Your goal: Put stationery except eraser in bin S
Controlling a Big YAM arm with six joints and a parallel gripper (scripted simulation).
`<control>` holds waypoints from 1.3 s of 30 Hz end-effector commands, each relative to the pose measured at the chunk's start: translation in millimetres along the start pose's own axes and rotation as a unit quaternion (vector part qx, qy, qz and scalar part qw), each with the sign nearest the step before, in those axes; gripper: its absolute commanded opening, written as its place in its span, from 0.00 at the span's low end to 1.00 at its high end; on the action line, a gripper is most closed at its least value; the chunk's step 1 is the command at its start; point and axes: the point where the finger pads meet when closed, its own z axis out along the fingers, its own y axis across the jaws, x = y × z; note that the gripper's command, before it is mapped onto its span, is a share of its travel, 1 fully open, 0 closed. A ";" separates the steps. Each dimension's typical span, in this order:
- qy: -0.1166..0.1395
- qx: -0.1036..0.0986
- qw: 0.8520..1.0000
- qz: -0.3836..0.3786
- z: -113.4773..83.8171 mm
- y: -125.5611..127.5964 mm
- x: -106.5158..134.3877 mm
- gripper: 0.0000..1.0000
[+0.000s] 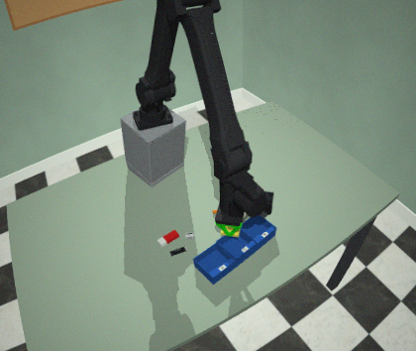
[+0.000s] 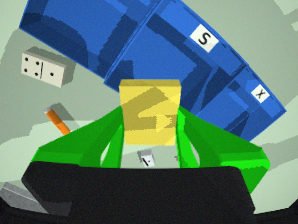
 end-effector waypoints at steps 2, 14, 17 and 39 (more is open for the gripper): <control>-0.003 0.002 0.996 0.091 -4.5 -29.7 -23.2 0.35; -0.007 0.002 0.976 0.217 -14.1 -25.5 -23.5 0.35; -0.011 0.004 0.963 0.271 -13.9 -25.5 -22.2 0.35; -0.012 0.007 0.948 0.318 -10.8 -37.6 -30.6 0.35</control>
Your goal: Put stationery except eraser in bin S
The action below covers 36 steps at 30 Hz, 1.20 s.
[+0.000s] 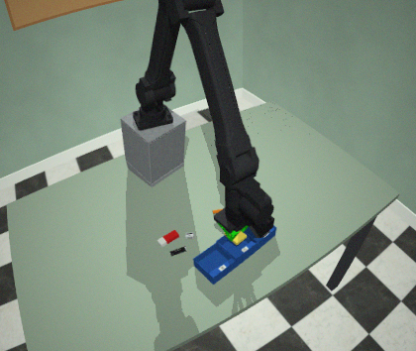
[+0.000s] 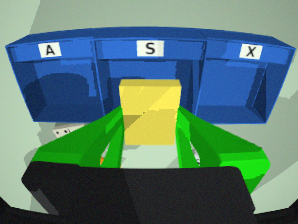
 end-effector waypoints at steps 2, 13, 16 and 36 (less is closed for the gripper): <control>-0.020 0.005 1.000 0.010 -12.2 -8.6 -24.0 0.35; -0.012 0.004 1.000 0.010 3.5 -6.8 -9.4 0.35; -0.017 0.005 1.000 0.009 7.9 -6.5 -15.3 0.35; -0.020 0.004 1.000 0.003 43.6 -1.5 -20.3 0.35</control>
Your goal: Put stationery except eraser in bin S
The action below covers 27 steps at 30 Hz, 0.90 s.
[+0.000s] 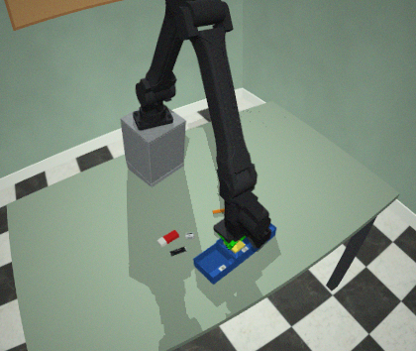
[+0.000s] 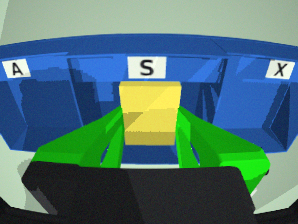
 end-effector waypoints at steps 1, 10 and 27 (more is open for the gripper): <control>-0.023 0.004 1.000 0.001 2.3 0.6 -22.0 0.35; -0.037 0.005 0.999 0.000 -8.6 0.8 -35.2 0.35; -0.019 0.003 1.000 0.000 -0.6 1.1 -17.1 0.45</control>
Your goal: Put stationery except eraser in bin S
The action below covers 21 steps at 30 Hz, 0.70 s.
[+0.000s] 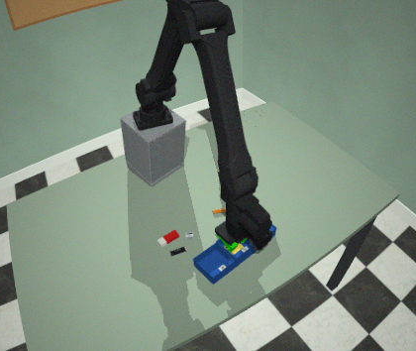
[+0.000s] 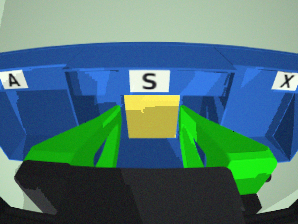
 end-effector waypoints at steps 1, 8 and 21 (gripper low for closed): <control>-0.018 0.002 1.000 0.000 -8.5 -0.2 -13.3 0.45; -0.018 0.002 1.000 0.000 -8.5 0.1 -12.6 0.45; -0.027 0.004 1.000 -0.001 -15.0 3.6 -14.1 0.45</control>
